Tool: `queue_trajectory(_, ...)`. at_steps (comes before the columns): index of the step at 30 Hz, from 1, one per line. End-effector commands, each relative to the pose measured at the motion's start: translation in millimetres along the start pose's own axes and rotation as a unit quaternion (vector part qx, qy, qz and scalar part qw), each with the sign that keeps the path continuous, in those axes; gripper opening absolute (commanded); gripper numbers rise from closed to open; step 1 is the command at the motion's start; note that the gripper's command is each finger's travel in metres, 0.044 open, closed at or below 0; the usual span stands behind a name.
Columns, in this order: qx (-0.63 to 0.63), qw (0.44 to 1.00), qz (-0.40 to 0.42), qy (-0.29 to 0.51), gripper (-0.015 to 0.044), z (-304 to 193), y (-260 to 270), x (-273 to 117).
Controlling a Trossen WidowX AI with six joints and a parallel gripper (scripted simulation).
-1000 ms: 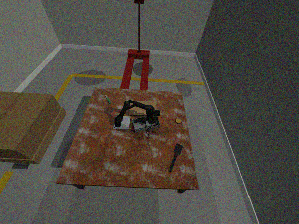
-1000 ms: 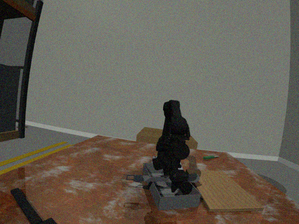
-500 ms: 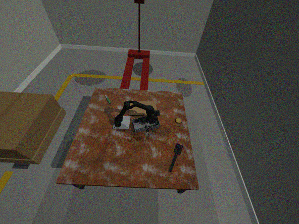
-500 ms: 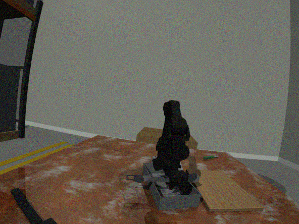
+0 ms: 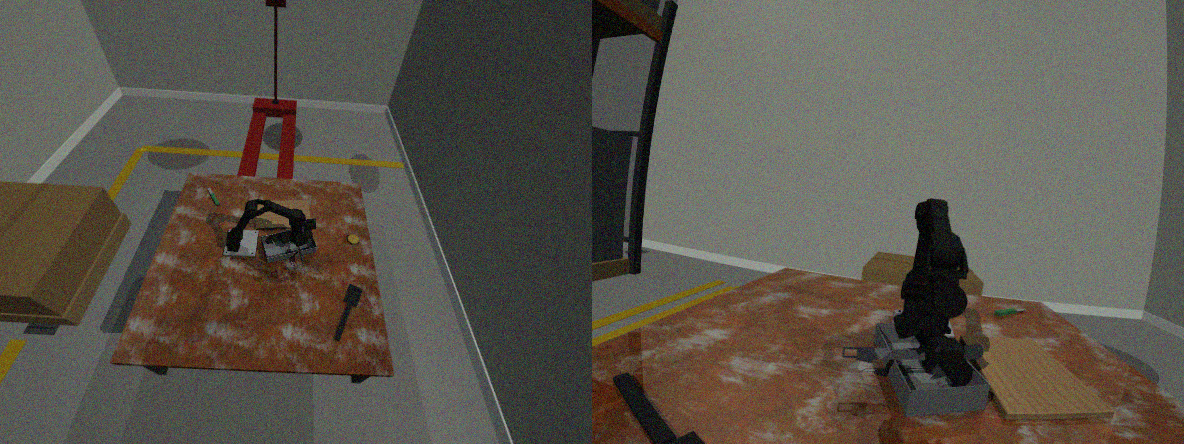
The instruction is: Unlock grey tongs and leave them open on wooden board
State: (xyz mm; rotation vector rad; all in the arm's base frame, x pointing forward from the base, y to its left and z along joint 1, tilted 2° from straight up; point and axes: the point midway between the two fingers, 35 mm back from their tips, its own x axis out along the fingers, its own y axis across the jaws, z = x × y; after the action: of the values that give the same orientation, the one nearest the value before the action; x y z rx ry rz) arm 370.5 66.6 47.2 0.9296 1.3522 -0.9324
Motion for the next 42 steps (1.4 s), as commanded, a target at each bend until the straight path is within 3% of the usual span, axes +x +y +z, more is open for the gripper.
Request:
queue_trajectory(1, 0.000, 1.000, 0.000, 0.000, -0.0080, 0.1, 0.2, -0.3)
queue_trajectory(4, 0.000, 1.000, 0.000, 0.000, -0.0150, 0.4, 1.7, -6.2)
queue_trajectory(16, 0.001, 1.000, -0.003, 0.002, -0.0150, 0.6, 1.6, -127.8)
queue_trajectory(30, -0.018, 1.000, -0.007, 0.002, -0.0150, -5.4, 1.5, -126.0)
queue_trajectory(42, -0.236, 0.972, -0.003, 0.005, -0.0150, -80.4, 10.7, -129.1)
